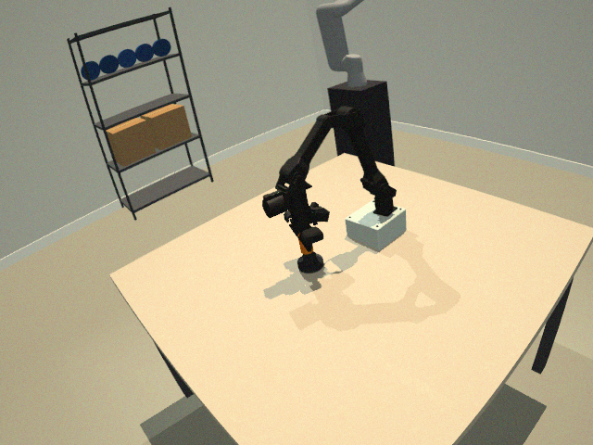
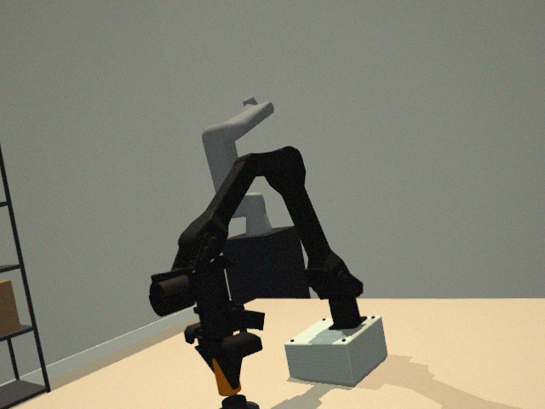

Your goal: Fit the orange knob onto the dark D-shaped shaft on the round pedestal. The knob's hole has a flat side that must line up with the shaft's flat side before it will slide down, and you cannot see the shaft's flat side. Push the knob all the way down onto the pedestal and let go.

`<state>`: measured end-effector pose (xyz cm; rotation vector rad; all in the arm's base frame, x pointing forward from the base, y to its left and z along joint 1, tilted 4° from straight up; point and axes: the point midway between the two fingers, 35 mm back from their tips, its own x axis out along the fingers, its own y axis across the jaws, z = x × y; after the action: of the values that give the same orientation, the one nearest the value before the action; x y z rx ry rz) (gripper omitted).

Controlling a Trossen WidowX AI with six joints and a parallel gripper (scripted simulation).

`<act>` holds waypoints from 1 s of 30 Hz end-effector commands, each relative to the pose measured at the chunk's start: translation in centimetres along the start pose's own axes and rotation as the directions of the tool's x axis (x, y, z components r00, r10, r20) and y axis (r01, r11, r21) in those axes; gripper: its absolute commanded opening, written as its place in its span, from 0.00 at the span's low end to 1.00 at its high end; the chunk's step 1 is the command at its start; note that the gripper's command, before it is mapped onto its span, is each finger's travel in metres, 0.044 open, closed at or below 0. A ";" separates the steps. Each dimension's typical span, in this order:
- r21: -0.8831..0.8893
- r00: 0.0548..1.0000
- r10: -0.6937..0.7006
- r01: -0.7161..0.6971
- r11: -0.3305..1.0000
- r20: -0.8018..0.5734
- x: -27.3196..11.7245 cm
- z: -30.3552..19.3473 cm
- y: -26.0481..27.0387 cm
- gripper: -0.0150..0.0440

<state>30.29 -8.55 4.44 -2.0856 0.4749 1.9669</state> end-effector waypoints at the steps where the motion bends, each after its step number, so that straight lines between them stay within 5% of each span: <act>1: -0.004 1.000 -0.003 0.003 1.000 -0.006 0.0 -0.1 0.0 0.25; 9: 0.022 1.000 -0.003 0.003 1.000 -0.006 -0.5 0.1 0.0 0.25; 17: 0.408 1.000 -0.003 0.005 0.913 -0.005 -0.5 0.3 0.0 0.25; 23: 0.726 1.000 -0.003 0.006 0.688 -0.005 -0.3 0.5 0.0 0.25; 30: 0.961 1.000 -0.003 0.006 0.275 -0.005 -0.1 0.5 -0.1 0.25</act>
<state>29.89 -8.32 4.61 -1.3964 1.1590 1.2519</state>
